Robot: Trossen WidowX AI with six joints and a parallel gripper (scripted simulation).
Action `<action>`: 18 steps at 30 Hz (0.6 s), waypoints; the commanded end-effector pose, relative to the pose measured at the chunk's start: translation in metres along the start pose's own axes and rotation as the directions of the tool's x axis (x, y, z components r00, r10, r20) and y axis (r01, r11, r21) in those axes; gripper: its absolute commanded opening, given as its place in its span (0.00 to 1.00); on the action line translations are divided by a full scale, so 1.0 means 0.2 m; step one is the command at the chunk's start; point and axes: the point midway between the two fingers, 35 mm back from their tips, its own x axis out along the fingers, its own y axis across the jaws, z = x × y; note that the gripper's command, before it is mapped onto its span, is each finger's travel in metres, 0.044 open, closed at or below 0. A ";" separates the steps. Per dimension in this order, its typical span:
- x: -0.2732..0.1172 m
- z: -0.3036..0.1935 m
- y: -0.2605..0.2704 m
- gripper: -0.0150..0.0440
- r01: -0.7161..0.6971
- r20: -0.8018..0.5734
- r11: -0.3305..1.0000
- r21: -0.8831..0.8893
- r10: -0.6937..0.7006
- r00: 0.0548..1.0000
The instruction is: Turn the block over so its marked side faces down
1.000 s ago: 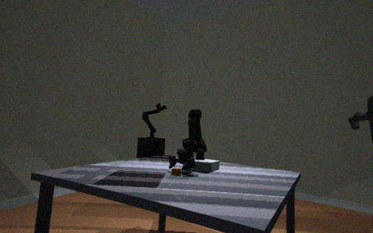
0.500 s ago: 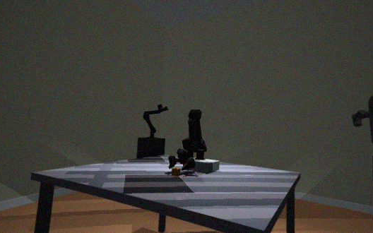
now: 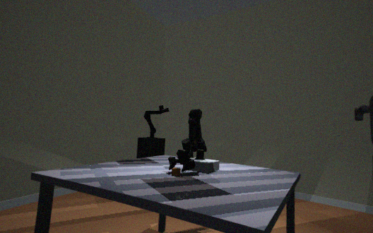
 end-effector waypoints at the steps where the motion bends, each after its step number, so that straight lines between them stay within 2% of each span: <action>1: 0.02 0.07 0.00 1.00 0.000 -0.063 1.000 -0.005 0.000 0.998; 6: -0.04 0.15 0.00 1.00 0.000 -0.230 1.000 -0.005 -0.001 0.973; 11: -0.23 0.24 0.00 1.00 0.001 -0.386 1.000 -0.003 -0.002 0.922; 18: -0.27 0.25 0.00 1.00 0.001 -0.407 1.000 -0.003 -0.002 0.913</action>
